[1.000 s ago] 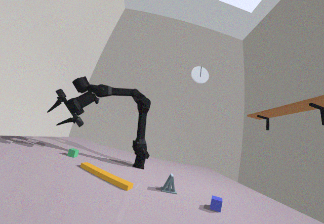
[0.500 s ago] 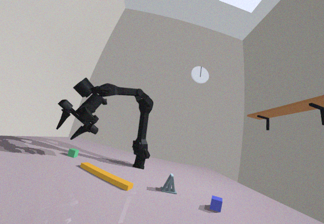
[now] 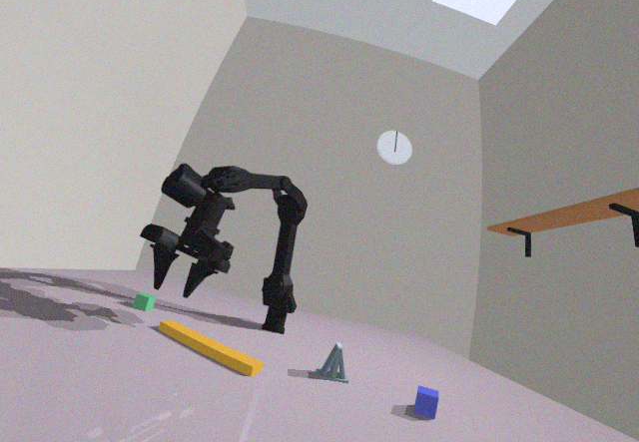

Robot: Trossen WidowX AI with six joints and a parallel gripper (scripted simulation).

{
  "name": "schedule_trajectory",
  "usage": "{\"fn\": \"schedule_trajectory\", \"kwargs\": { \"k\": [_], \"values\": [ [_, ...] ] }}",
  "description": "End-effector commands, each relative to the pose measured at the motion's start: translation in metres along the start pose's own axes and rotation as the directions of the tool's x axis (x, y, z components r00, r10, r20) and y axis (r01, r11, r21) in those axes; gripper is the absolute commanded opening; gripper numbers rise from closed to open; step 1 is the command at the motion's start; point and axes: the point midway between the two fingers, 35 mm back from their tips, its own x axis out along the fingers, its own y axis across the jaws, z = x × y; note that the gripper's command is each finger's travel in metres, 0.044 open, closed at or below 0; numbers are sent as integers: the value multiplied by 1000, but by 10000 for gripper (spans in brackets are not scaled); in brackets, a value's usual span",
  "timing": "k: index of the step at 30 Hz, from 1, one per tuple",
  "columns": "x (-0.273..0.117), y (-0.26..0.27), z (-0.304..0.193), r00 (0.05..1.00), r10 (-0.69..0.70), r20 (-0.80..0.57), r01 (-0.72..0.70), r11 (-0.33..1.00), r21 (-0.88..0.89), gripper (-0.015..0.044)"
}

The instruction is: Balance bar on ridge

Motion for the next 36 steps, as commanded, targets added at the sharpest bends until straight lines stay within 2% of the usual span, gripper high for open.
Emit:
{"fn": "schedule_trajectory", "kwargs": {
  "k": [1, 8, 13, 20, 36],
  "values": [
    [0, 18, 20, 997, 71, 4, -71, 996, -51, 315],
    [-1, 42, 43, 986, 167, 0, -166, 978, -128, 315],
    [6, 43, 44, 986, 167, 0, -165, 978, -128, 315],
    [43, 49, 43, 986, 167, 0, -166, 978, -128, 315],
    [60, 52, 43, 986, 167, 0, -166, 978, -128, 315]
  ]
}}
